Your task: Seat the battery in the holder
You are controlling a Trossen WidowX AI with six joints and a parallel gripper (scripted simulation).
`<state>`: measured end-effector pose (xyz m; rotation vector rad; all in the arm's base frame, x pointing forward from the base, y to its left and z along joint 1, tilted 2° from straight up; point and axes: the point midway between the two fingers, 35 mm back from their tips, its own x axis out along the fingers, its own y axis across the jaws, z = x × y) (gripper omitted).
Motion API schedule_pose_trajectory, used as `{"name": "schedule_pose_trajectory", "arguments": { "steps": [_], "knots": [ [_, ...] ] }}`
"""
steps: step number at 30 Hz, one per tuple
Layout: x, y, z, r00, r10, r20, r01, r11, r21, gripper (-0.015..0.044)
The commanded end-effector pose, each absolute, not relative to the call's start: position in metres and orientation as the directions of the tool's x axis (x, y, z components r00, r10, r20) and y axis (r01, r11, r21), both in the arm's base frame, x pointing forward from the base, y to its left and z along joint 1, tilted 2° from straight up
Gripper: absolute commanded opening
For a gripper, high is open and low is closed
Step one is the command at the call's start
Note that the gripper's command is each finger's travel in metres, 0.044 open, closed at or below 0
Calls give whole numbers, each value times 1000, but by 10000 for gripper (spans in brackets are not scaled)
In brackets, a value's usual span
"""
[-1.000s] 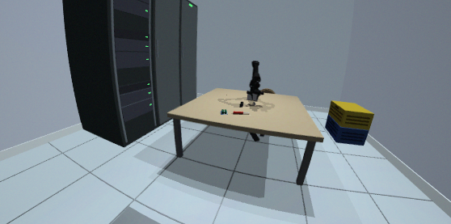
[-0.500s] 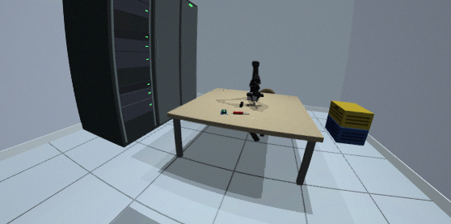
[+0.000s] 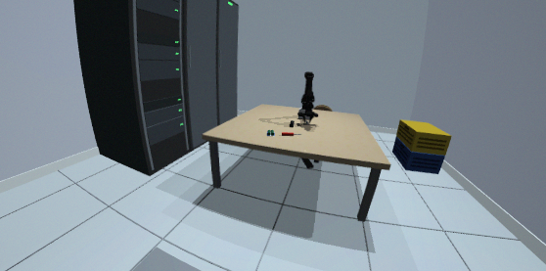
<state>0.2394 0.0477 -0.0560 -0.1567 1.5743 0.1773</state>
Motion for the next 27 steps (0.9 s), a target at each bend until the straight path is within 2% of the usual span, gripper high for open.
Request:
{"name": "schedule_pose_trajectory", "arguments": {
  "steps": [1,2,7,23,27],
  "knots": [
    [238,48,-58,-15,15,-1000,-207,978,18,124],
    [238,48,-58,-15,15,-1000,-207,978,18,98],
    [238,48,-58,-15,15,-1000,-207,978,18,67],
    [241,47,-8,-15,16,-1000,-206,978,19,67],
    [261,33,-3,-13,26,-1000,-181,983,28,67]
  ]
}}
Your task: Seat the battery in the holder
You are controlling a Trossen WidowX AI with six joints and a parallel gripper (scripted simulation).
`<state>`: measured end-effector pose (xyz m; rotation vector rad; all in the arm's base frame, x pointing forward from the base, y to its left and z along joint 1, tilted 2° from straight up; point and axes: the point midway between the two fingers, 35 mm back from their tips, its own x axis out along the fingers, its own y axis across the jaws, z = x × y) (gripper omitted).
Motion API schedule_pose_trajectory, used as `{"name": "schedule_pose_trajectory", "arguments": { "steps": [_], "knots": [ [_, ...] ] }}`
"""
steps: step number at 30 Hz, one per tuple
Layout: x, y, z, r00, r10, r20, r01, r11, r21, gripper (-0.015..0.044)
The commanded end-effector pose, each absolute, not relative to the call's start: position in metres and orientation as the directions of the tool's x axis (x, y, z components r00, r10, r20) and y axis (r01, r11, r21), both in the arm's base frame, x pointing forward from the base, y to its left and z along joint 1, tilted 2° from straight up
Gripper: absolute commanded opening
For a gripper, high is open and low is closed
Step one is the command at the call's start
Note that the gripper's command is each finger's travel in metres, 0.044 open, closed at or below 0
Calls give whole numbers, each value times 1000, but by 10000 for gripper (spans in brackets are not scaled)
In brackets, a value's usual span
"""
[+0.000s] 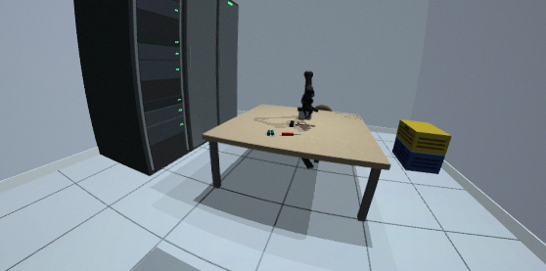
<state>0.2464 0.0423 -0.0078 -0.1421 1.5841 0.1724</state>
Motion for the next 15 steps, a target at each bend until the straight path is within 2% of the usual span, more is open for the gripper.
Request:
{"name": "schedule_pose_trajectory", "arguments": {
  "steps": [1,15],
  "knots": [
    [267,28,-2,-12,25,-1000,-172,985,27,67],
    [330,-64,15,-5,15,-1000,-52,999,15,67]
  ]
}}
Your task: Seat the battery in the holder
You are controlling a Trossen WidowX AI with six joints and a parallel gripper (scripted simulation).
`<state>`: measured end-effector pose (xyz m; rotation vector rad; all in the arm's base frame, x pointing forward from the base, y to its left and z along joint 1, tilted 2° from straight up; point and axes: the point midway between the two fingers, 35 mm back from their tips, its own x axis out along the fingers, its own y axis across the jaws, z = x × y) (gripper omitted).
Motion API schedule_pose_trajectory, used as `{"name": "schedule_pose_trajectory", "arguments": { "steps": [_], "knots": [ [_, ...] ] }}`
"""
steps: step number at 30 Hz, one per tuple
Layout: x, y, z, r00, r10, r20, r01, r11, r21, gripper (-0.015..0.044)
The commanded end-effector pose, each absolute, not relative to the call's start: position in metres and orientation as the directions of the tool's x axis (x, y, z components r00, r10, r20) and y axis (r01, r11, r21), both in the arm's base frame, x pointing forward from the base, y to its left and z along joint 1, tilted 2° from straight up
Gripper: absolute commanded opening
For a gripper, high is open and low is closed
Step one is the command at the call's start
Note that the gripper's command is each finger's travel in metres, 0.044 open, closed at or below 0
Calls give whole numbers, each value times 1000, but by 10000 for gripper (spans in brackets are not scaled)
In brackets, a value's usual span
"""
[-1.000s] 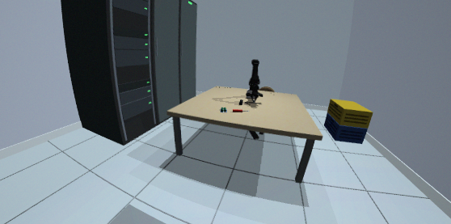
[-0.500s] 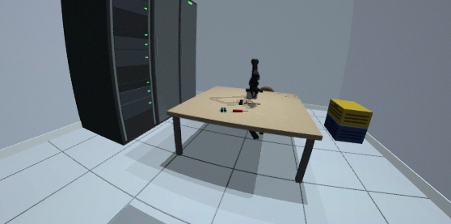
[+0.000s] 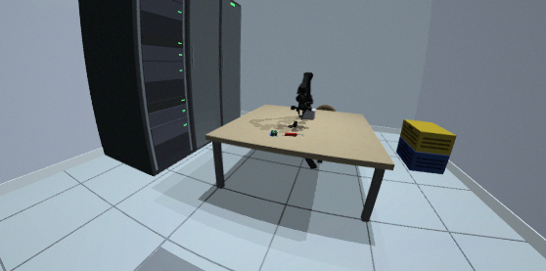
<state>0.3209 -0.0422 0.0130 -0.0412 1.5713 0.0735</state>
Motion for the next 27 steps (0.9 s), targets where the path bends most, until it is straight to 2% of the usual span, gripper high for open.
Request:
{"name": "schedule_pose_trajectory", "arguments": {
  "steps": [1,9,27],
  "knots": [
    [333,-72,16,-6,16,-1000,-44,999,16,67],
    [338,-91,16,-17,16,-1000,-25,1000,16,67],
    [329,-89,-23,-265,17,-964,-22,999,23,67]
  ]
}}
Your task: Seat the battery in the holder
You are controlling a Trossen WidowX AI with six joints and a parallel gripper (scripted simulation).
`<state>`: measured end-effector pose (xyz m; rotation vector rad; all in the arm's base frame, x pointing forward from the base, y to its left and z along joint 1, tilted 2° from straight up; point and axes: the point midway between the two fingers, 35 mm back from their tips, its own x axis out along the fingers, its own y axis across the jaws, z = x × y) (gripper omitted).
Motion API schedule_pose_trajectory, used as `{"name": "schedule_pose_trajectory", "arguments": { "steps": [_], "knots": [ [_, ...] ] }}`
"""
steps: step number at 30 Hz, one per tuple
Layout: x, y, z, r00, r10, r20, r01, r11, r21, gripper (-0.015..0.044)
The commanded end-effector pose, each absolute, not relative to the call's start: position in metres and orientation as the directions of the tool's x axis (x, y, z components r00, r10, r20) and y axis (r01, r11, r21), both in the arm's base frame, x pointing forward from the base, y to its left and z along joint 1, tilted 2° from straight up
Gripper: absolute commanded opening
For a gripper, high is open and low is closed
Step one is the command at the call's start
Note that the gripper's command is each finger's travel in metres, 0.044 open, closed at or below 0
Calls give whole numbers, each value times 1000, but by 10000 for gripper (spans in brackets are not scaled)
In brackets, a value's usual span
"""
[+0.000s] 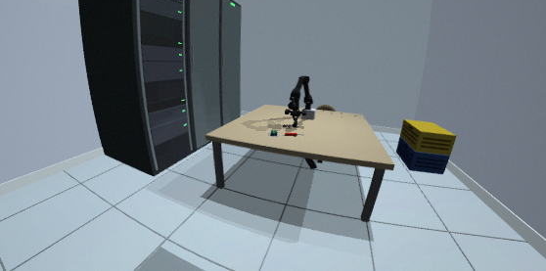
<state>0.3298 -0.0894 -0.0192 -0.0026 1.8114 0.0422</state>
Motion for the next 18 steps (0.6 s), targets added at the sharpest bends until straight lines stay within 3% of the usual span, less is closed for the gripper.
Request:
{"name": "schedule_pose_trajectory", "arguments": {
  "steps": [1,18],
  "knots": [
    [329,-89,-23,-265,19,-964,-21,999,25,67],
    [333,-90,-28,-341,23,-940,-17,999,30,67]
  ]
}}
